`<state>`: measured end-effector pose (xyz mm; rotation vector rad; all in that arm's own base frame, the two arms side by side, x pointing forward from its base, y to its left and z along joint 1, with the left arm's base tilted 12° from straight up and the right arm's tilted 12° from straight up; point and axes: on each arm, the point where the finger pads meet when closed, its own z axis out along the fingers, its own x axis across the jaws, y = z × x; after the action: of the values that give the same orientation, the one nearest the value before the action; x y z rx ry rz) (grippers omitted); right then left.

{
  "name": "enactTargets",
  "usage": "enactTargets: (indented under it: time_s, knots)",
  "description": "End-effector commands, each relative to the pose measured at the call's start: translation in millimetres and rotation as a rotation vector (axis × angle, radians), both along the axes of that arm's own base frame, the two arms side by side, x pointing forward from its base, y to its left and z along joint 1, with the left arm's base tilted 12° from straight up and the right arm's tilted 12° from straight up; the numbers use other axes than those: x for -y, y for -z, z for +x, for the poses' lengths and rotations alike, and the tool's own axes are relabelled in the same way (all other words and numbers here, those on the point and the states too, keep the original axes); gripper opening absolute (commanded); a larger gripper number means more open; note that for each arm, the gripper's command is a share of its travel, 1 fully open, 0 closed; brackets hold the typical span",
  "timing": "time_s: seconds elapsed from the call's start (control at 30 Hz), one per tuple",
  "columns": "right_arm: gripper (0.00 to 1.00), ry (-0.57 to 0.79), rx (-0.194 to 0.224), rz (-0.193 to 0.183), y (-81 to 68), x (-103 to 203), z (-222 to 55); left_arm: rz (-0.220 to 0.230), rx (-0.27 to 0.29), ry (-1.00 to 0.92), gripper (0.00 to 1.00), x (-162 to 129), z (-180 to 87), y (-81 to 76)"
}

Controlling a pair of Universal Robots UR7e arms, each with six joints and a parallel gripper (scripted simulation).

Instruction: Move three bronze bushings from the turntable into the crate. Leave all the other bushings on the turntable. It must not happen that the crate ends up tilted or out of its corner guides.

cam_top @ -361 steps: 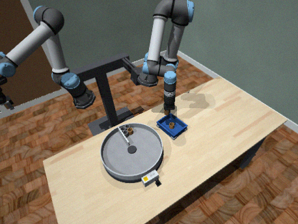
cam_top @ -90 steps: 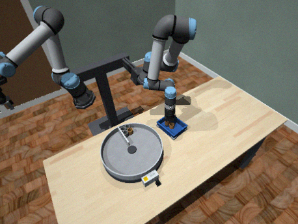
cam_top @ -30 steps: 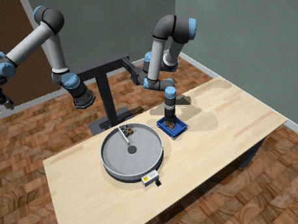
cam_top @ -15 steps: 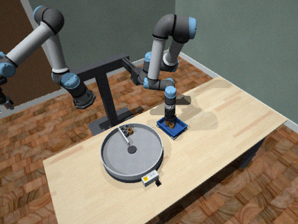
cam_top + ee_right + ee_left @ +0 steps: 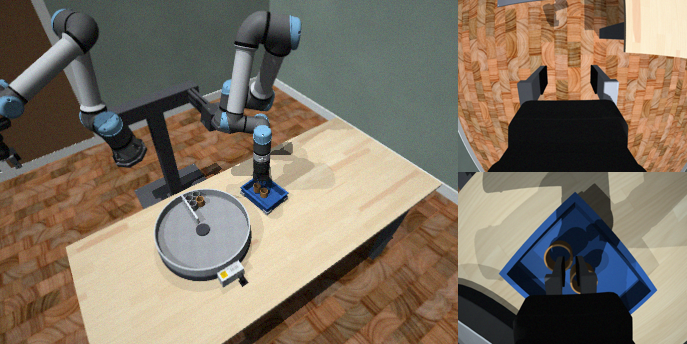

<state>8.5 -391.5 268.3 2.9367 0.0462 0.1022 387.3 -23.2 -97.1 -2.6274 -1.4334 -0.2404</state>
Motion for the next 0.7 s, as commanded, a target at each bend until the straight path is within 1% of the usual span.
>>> enactTargets:
  time_s: [0.0, 0.13, 0.27, 0.33, 0.5, 0.67]
  knots:
    - [1.00, 0.001, 0.000, 0.000, 0.3, -1, -1, 0.001, -0.004, 0.000, 0.38, 7, -2, -28.3]
    - [1.00, 0.001, 0.000, 0.000, 0.3, -1, -1, 0.001, -0.004, 0.000, 0.38, 10, -3, -42.6]
    - [1.00, 0.001, 0.000, 0.000, 0.3, -1, -1, 0.001, -0.004, 0.000, 0.38, 12, -4, -52.9]
    - [1.00, 0.001, 0.000, 0.000, 0.3, -1, -1, 0.001, -0.004, 0.000, 0.38, 12, -4, -52.9]
    - [1.00, 0.001, 0.000, 0.000, 0.3, -1, -1, 0.001, -0.004, 0.000, 0.38, 13, -4, -59.0]
    - [1.00, 0.001, 0.000, 0.000, 0.3, -1, -1, 0.002, -0.004, -0.001, 0.38, 13, -4, -59.8]
